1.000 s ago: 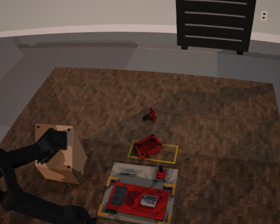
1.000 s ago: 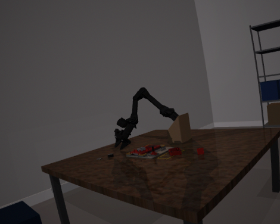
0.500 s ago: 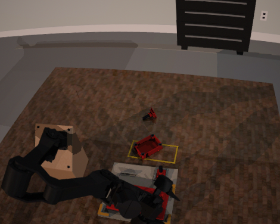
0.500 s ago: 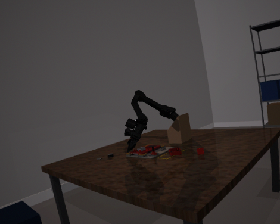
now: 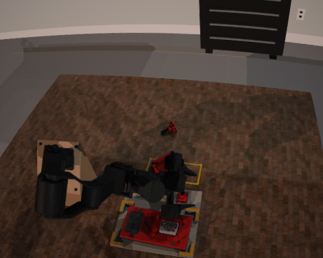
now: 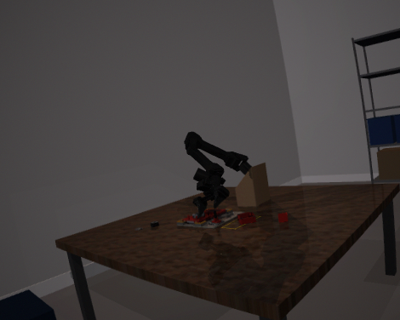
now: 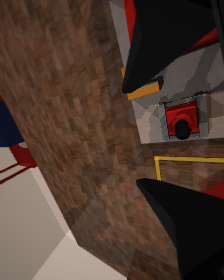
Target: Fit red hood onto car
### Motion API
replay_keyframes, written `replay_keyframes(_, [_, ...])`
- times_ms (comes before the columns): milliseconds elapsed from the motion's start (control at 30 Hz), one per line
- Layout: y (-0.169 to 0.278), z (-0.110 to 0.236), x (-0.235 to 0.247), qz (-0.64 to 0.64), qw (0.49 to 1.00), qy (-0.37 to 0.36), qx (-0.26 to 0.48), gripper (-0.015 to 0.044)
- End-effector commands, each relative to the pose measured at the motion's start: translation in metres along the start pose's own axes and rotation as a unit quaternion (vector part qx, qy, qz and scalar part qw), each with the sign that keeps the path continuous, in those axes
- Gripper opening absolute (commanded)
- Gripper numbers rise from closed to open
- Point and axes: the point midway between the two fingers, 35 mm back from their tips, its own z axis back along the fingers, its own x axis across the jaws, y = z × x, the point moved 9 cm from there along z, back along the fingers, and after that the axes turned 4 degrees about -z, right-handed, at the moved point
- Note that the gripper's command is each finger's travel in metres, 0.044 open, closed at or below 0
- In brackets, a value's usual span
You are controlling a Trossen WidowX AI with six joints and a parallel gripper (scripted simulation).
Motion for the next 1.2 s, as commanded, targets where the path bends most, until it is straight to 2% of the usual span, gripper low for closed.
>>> replay_keyframes(0, [0.028,0.012,0.039,0.096,0.993,-0.059,0.016,0.0440])
replay_keyframes(300, [0.084,0.056,0.100,0.317,0.931,-0.180,0.019,0.0440])
replay_keyframes(1167, [0.092,0.047,0.093,0.321,0.929,-0.182,0.020,0.0440])
